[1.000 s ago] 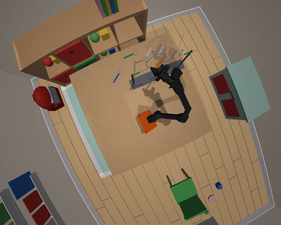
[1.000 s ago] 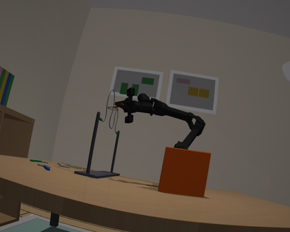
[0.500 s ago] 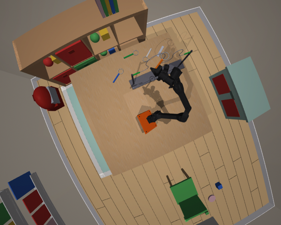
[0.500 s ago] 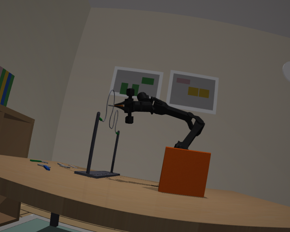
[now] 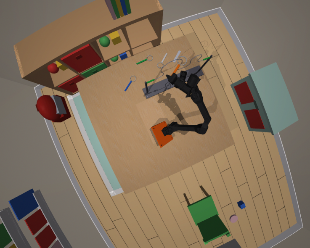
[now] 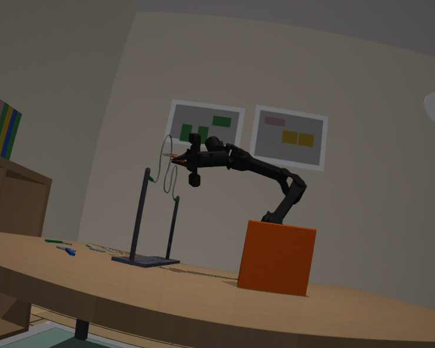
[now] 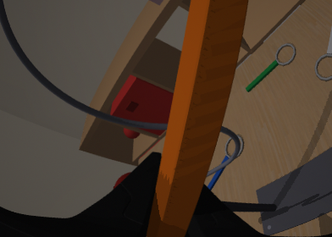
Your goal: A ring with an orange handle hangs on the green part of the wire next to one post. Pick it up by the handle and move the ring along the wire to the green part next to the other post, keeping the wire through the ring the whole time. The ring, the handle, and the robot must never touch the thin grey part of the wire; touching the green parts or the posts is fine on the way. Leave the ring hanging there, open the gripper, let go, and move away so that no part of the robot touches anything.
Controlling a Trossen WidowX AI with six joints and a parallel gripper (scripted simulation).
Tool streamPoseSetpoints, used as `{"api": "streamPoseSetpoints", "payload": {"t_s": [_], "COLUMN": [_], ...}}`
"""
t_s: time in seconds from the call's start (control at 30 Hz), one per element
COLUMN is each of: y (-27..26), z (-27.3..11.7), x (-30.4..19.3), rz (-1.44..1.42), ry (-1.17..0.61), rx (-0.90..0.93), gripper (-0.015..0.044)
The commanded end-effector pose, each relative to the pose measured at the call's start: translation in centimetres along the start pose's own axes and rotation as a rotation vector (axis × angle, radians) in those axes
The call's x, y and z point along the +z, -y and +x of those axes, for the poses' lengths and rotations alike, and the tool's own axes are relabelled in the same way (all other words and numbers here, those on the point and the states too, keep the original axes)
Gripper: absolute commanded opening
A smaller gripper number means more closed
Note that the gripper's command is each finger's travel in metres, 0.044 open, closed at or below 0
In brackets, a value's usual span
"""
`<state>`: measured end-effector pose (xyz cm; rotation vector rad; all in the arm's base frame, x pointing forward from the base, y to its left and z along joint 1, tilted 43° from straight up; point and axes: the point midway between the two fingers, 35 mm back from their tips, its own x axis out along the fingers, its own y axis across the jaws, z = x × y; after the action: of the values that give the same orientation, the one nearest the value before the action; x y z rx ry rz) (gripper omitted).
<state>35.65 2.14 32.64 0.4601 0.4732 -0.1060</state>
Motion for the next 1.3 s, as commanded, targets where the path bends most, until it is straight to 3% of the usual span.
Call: {"api": "streamPoseSetpoints", "payload": {"t_s": [0.0,1.27], "y": [0.1,2.0], "z": [0.0,0.0], "x": [0.0,0.5], "rz": [-0.049,-0.463], "ry": [0.006,0.059], "rx": [-0.023,-0.25], "gripper": [-0.015,-0.015]}}
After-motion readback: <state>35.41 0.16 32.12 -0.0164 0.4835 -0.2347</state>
